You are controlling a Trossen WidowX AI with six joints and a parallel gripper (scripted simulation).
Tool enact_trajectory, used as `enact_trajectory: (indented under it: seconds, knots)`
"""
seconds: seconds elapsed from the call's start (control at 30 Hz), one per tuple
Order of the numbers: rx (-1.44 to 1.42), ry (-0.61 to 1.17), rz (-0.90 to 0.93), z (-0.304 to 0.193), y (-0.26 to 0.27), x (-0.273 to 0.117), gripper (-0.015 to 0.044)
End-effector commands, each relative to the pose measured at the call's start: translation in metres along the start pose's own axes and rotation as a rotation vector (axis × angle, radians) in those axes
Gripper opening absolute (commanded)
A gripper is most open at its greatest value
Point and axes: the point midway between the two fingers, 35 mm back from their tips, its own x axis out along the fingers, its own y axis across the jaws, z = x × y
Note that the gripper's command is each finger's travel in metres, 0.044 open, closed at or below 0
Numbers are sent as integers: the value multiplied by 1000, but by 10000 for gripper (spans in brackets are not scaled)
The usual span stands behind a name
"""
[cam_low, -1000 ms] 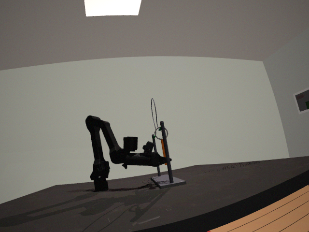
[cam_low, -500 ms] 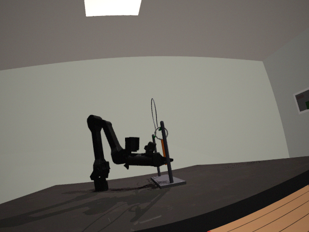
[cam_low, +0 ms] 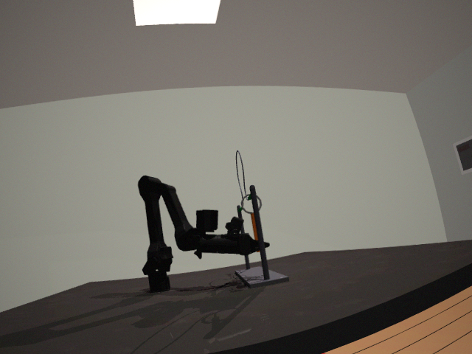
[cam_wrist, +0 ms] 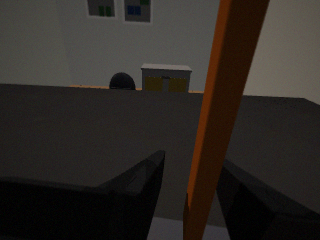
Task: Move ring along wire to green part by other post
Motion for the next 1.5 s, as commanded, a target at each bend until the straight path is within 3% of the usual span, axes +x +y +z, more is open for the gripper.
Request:
enact_trajectory:
  seconds: [0.0,0.3,1.47]
  knots:
    - [0,0,0,0,0,0,81]
    - [0,0,0,0,0,0,-150]
    - [-6,-2,9,20,-3,-3,-150]
